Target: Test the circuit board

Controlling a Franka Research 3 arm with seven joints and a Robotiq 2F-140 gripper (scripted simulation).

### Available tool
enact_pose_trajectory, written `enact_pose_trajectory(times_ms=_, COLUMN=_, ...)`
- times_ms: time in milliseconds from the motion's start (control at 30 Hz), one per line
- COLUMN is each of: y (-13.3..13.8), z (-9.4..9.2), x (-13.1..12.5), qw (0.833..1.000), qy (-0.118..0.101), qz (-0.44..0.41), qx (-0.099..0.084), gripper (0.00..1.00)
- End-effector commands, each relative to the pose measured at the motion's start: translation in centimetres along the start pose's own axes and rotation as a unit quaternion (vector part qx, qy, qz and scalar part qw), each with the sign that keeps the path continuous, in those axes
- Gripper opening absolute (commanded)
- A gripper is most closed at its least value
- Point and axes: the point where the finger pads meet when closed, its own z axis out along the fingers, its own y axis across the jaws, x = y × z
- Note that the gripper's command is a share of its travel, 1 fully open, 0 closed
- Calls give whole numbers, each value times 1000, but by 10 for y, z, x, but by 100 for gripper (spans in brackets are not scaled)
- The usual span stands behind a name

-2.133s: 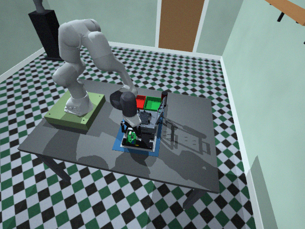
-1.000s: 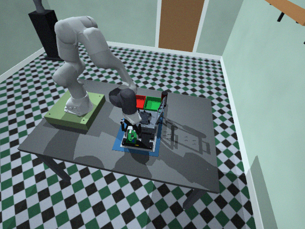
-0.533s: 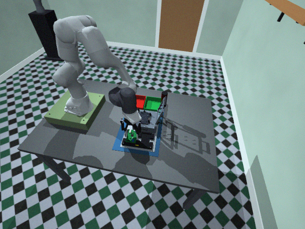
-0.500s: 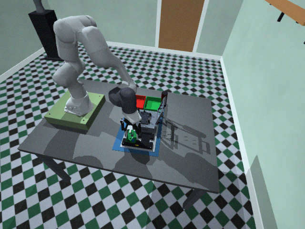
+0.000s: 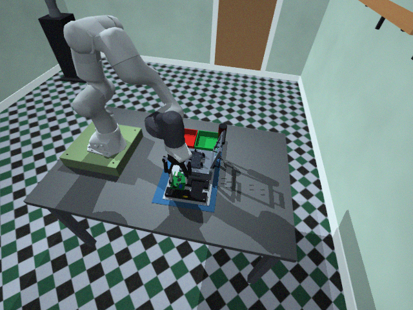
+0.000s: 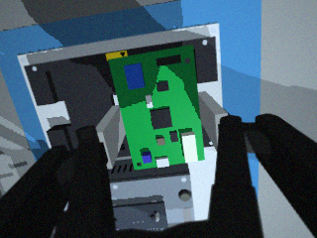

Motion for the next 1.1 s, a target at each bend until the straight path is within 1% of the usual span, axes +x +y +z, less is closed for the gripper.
enact_pose_trajectory(times_ms=0, y=5, z=-14, x=-3, qw=1000, qy=-3, qz=10, qx=-9, gripper=46)
enact_pose_trajectory(times_ms=133, y=5, z=-28, x=-3, qw=1000, qy=-3, qz=10, qx=-9, gripper=46)
enact_pose_trajectory(times_ms=233, y=5, z=-33, x=-3, qw=1000, qy=-3, qz=10, qx=-9, gripper=46)
enact_pose_trajectory(times_ms=1067, y=5, z=-34, x=-3, qw=1000, qy=-3, qz=12, qx=-9, gripper=46)
